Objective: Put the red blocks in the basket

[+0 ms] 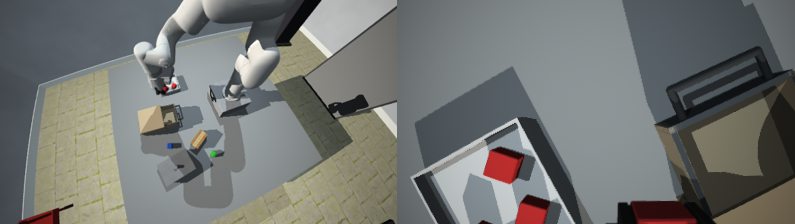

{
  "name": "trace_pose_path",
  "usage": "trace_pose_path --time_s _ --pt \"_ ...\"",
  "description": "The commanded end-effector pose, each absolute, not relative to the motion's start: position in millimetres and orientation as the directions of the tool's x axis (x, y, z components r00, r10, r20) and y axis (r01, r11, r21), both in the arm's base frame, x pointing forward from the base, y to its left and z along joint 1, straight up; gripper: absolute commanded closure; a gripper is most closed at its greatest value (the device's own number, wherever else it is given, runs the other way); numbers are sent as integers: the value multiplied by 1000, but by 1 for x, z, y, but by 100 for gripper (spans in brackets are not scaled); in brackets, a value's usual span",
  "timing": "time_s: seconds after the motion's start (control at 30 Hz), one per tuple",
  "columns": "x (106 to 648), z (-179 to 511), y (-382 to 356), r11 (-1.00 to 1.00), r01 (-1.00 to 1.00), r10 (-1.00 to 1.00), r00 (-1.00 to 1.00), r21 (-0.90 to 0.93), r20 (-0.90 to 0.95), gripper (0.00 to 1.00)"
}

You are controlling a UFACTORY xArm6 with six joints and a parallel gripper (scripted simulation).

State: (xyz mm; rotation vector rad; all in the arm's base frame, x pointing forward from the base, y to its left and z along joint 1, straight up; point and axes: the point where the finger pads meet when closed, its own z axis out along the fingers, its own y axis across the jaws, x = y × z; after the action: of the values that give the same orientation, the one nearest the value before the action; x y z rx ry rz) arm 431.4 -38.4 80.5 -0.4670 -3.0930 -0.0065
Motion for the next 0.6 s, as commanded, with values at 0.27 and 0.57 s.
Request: trace_pose_path --time_s 0.27,0.57 --pt "402 82 -218 838 545 545 -838 -4 8 100" --pt "401 82 -230 838 545 545 -838 -4 8 100"
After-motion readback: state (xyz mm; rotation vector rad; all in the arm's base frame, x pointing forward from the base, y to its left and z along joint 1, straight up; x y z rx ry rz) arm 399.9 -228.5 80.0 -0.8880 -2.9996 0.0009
